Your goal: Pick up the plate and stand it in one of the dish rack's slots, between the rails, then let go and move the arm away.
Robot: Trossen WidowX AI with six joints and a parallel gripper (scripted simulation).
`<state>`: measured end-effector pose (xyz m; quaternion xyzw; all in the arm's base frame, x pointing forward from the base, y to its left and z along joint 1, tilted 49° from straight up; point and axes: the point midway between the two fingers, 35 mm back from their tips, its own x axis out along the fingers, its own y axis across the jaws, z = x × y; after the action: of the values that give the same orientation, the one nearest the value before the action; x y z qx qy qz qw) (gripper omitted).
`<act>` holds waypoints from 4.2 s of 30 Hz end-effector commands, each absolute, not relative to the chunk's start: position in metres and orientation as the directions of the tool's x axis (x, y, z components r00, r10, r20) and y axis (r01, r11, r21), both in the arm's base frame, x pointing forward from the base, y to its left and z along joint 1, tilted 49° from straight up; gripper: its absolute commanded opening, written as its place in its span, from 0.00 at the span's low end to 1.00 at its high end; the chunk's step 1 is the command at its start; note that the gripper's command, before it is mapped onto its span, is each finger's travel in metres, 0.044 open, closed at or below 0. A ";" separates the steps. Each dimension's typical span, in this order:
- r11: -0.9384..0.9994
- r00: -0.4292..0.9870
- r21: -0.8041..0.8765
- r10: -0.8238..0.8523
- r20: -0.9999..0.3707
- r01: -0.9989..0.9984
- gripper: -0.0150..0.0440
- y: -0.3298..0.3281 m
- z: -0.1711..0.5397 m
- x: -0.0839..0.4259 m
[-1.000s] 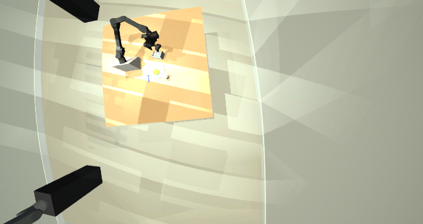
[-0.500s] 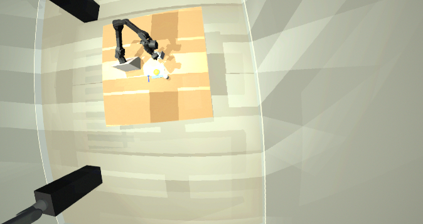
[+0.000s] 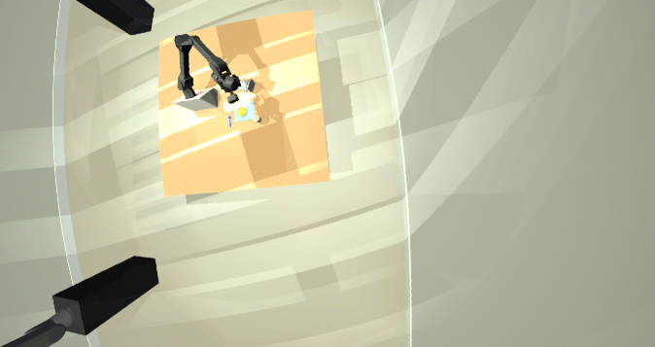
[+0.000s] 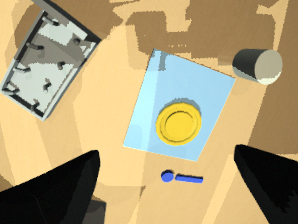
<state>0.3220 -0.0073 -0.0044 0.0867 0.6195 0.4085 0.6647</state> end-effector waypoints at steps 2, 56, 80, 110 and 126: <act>0.673 -0.091 0.678 0.687 -0.721 -0.296 0.93 -0.032 -0.015 0.317; 0.657 -0.058 0.752 0.749 -0.659 -0.053 0.93 0.046 -0.138 0.292; 0.655 -0.058 0.753 0.751 -0.658 -0.053 0.83 0.057 -0.148 0.290; 0.669 -0.055 0.742 0.739 -0.671 -0.051 0.25 -0.047 -0.069 0.313; 0.671 -0.064 0.739 0.742 -0.668 0.063 0.25 -0.069 -0.027 0.314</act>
<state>0.3143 -0.0744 -0.0362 0.2853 0.6646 0.2946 0.6246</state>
